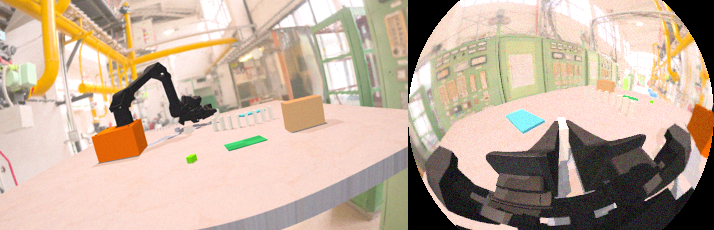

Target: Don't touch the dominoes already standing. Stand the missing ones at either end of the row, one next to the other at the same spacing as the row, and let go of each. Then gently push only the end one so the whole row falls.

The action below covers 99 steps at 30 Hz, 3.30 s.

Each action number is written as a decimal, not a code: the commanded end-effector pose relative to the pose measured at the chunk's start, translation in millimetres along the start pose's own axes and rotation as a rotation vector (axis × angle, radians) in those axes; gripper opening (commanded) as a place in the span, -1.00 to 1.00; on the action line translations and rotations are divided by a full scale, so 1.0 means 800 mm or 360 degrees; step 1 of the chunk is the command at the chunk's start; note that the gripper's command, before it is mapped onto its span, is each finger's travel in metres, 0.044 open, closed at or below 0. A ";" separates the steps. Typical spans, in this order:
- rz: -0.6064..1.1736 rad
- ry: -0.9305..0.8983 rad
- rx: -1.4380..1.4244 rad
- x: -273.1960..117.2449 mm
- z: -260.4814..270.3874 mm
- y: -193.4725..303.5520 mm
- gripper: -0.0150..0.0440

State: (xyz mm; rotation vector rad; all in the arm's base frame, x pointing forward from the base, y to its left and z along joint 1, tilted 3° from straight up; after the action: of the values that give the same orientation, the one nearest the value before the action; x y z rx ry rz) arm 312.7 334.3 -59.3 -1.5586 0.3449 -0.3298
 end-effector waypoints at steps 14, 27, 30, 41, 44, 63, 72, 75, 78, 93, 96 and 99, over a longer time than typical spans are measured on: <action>0.0001 -0.0006 -0.0015 0.002 -0.009 0.010 -0.41; 0.0001 -0.0006 -0.0015 0.002 -0.009 0.010 0.75; 0.0001 -0.0006 -0.0015 0.001 -0.009 0.007 1.00; -0.0002 0.0001 -0.0011 0.001 -0.009 -0.053 1.00; 0.0027 -0.0047 -0.0102 0.007 0.002 -0.054 1.00; 0.1107 -0.1322 -0.1700 0.087 0.080 -0.071 1.00; 0.1525 -0.1688 -0.1889 0.072 0.037 -0.094 1.00; 0.1645 -0.1801 -0.1906 0.065 0.024 -0.106 1.00; 0.1720 -0.1828 -0.1932 0.060 0.013 -0.109 1.00; 0.1878 -0.1910 -0.1961 0.050 -0.008 -0.120 1.00; 0.1878 -0.1910 -0.1961 0.050 -0.008 -0.120 1.00; 0.1878 -0.1910 -0.1961 0.050 -0.008 -0.120 1.00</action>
State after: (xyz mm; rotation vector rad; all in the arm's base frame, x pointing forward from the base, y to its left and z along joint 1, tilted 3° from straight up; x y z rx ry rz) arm 350.7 313.3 33.7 -2.0368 0.4487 1.9525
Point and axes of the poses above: the point midway between the two fingers, 35 mm back from their tips, its own x axis out along the fingers, its own z axis across the jaws, y = z × x, the point moved 1 cm from there along -x, back along the fingers, and after that the axes turned 1 degree about -x, right-handed, at the moved point
